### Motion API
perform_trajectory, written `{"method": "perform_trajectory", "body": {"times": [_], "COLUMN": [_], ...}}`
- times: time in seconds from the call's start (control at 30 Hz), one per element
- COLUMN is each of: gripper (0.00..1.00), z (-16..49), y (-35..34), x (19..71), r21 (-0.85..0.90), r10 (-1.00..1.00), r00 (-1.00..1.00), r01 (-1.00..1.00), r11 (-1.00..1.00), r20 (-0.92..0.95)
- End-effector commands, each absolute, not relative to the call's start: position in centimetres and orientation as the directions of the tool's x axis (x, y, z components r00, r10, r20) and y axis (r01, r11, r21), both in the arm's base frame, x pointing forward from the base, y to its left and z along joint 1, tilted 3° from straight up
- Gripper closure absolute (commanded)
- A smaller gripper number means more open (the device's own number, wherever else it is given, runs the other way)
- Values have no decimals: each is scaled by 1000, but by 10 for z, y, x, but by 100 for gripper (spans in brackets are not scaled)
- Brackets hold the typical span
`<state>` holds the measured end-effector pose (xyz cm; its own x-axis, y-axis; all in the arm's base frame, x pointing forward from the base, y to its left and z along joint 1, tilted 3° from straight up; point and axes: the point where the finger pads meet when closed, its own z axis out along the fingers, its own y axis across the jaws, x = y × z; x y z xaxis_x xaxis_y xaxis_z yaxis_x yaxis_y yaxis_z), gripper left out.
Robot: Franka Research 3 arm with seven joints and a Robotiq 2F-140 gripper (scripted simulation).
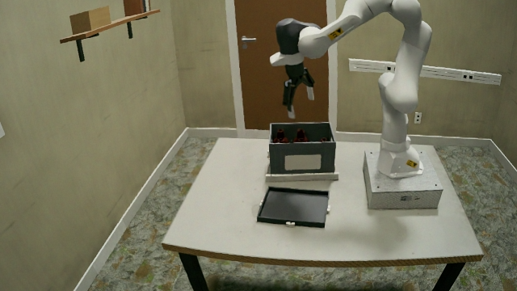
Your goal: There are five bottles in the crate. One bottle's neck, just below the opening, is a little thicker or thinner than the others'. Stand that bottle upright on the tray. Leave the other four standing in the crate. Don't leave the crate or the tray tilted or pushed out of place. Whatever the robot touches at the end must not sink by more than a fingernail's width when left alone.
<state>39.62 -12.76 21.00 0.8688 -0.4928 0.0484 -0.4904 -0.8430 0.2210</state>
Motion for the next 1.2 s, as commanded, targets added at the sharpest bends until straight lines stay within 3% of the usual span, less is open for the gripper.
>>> {"method": "perform_trajectory", "body": {"times": [0.0,0.17,0.77,0.8,1.17], "gripper": [0,0,0,90,90], "z": [199,192,192,192,192], "y": [-125,-129,-130,-130,-130], "x": [404,401,401,401,401], "r21": [64,-8,-11,-11,-11], "r10": [-545,-588,-590,-590,-590], "r00": [836,807,806,806,806], "r01": [-548,-589,-590,-590,-590], "r11": [-834,-808,-807,-807,-807], "r20": [61,49,48,48,48]}}
